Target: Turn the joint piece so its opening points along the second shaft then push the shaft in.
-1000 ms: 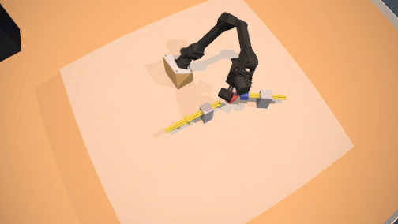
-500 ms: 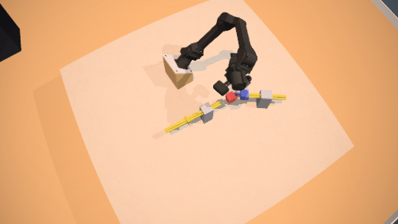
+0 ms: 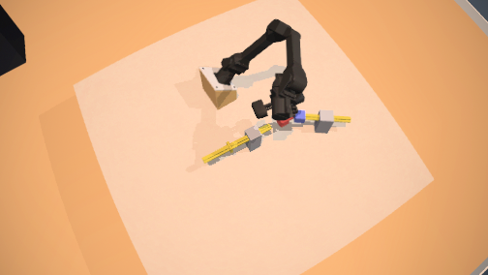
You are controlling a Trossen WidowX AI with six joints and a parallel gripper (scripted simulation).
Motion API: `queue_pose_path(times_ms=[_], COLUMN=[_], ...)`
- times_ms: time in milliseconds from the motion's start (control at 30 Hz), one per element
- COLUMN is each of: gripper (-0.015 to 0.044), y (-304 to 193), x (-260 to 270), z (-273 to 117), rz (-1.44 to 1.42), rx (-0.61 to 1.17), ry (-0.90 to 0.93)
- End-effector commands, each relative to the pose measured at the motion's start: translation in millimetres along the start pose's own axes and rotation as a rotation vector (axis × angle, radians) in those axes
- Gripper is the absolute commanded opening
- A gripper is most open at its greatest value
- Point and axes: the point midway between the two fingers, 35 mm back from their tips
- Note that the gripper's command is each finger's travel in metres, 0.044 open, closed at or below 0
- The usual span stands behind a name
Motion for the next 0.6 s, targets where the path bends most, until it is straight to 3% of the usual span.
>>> queue_pose_path(times_ms=[0,567], gripper=[0.044,0.044], y=[0.0,4.6], x=[-7.2,-33.6], z=[4.6,21.0], rz=[0.126,0.692], rx=[0.012,0.087], ry=[0.035,0.166])
Point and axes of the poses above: the point midway between the two fingers, 35 mm back from their tips, its own z axis out along the fingers, its own x axis across the jaws, y = z × x, and after that the axes turned 2 degrees about -z, right-handed
